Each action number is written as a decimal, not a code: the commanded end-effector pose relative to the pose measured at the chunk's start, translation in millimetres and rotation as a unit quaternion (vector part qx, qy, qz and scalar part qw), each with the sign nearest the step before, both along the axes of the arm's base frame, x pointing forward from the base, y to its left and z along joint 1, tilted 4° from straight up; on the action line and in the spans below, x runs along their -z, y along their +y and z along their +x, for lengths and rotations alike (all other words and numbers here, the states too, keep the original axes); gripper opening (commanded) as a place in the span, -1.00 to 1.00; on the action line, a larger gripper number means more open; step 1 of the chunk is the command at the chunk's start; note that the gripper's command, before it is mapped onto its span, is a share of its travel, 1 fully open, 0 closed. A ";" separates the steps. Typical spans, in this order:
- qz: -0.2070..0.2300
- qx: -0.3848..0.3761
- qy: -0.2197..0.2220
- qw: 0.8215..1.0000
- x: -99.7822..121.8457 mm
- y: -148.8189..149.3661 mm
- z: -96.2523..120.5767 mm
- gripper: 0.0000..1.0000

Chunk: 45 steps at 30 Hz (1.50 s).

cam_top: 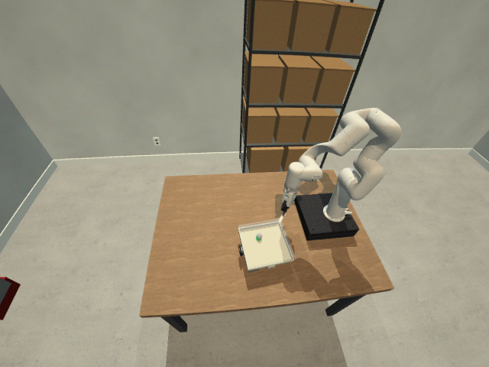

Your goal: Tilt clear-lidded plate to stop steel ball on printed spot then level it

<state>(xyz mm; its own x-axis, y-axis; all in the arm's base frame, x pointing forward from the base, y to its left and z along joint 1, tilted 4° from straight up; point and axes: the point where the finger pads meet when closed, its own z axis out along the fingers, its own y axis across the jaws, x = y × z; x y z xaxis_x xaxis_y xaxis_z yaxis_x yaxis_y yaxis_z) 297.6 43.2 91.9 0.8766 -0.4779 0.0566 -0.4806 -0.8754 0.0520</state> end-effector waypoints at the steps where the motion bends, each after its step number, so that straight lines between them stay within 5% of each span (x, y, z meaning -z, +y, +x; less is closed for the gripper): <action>1: 0.000 0.000 -0.001 1.000 -0.5 0.3 0.9 -1.00; 45: 0.000 0.000 -0.001 1.000 -4.1 2.0 1.8 -1.00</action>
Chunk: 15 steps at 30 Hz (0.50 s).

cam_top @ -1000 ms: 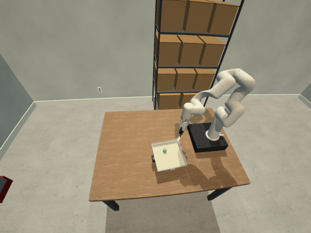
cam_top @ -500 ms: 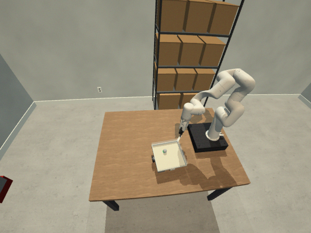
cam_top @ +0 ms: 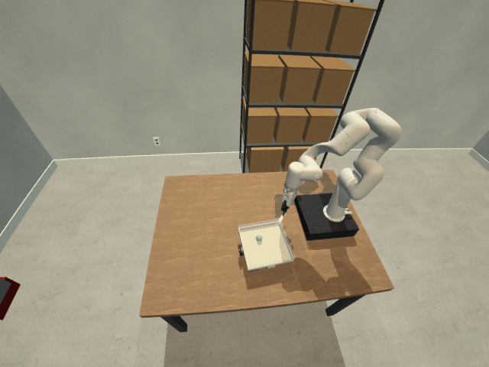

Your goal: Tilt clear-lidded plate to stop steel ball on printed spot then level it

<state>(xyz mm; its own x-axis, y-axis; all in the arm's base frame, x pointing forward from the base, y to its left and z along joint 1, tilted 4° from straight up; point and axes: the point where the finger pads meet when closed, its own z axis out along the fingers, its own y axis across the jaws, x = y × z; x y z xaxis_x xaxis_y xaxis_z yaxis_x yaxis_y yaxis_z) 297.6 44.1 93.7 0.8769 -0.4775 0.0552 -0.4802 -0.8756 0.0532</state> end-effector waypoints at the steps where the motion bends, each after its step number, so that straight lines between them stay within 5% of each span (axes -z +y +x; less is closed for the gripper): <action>1: 0.001 0.000 -0.002 1.000 -2.7 1.3 1.7 -1.00; 15: 0.001 0.000 -0.002 1.000 0.0 0.2 0.9 -1.00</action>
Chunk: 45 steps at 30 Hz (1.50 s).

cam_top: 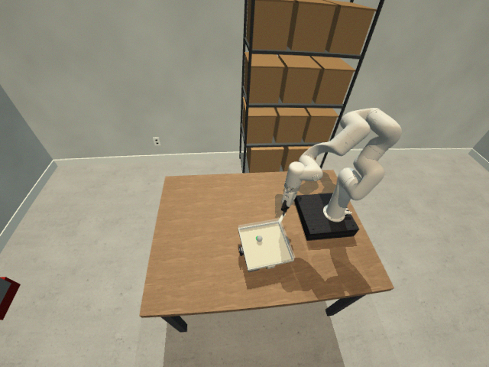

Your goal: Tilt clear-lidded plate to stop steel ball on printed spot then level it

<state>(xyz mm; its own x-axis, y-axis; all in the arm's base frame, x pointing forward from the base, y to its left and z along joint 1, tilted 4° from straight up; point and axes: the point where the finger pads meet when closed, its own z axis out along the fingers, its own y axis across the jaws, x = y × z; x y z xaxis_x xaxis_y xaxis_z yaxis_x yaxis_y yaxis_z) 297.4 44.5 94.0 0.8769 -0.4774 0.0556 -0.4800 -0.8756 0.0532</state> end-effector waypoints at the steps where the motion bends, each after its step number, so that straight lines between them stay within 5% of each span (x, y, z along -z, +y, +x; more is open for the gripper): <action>1: 0.001 0.000 -0.002 1.000 0.8 -0.5 1.2 -1.00; 45: 0.001 0.000 -0.002 1.000 3.8 -2.4 1.6 -1.00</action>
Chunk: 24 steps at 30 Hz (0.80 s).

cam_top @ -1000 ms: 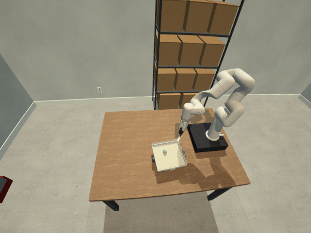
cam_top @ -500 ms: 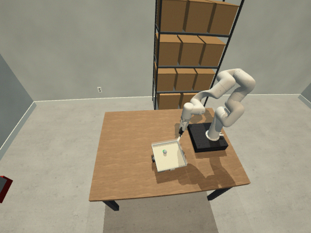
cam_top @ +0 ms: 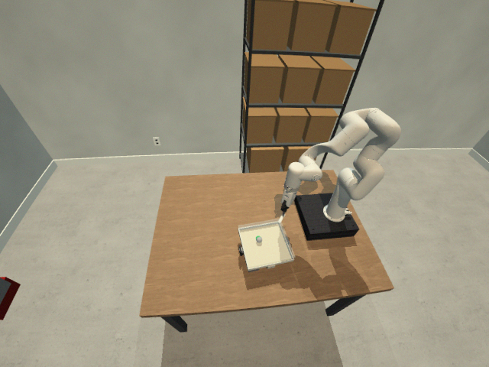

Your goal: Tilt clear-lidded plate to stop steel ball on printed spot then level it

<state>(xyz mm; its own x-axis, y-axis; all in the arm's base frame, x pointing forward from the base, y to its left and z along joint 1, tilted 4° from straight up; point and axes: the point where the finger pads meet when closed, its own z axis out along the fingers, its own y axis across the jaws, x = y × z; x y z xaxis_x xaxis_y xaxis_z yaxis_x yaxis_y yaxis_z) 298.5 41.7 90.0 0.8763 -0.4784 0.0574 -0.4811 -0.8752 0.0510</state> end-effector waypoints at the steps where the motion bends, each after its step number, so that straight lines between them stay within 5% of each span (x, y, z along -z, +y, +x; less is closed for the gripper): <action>1: 0.000 0.000 -0.001 1.000 -0.2 0.4 0.5 -1.00; 24: 0.000 0.000 -0.001 1.000 -3.1 1.9 0.8 -1.00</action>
